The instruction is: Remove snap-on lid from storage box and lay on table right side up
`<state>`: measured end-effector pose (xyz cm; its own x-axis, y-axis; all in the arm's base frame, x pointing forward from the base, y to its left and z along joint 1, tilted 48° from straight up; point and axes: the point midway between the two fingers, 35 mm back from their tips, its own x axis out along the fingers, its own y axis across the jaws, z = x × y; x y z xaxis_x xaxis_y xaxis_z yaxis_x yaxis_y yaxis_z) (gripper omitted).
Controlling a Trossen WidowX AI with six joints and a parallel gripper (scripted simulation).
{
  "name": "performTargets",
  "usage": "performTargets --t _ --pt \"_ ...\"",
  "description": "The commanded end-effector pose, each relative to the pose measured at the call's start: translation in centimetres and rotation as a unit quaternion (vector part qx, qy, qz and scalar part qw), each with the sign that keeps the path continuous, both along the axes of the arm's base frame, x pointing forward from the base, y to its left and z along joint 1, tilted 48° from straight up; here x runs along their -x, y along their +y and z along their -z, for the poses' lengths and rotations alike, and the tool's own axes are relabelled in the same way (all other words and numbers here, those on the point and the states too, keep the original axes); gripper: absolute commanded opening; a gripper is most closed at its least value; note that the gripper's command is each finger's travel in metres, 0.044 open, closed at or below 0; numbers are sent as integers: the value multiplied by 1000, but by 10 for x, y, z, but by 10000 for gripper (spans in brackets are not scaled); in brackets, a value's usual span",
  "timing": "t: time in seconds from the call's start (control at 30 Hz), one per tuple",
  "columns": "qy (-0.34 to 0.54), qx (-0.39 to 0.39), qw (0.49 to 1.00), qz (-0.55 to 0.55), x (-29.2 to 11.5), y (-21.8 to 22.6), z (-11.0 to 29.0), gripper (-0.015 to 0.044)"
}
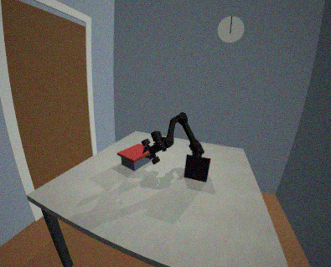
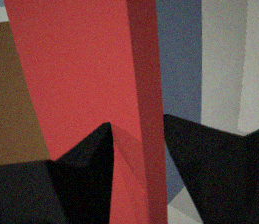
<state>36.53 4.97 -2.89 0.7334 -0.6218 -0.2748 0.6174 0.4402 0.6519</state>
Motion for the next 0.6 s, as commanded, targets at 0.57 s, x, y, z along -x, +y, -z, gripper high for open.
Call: performTargets --t 0.57 --pt "-1 0 1000 0 1 3 -3 0"
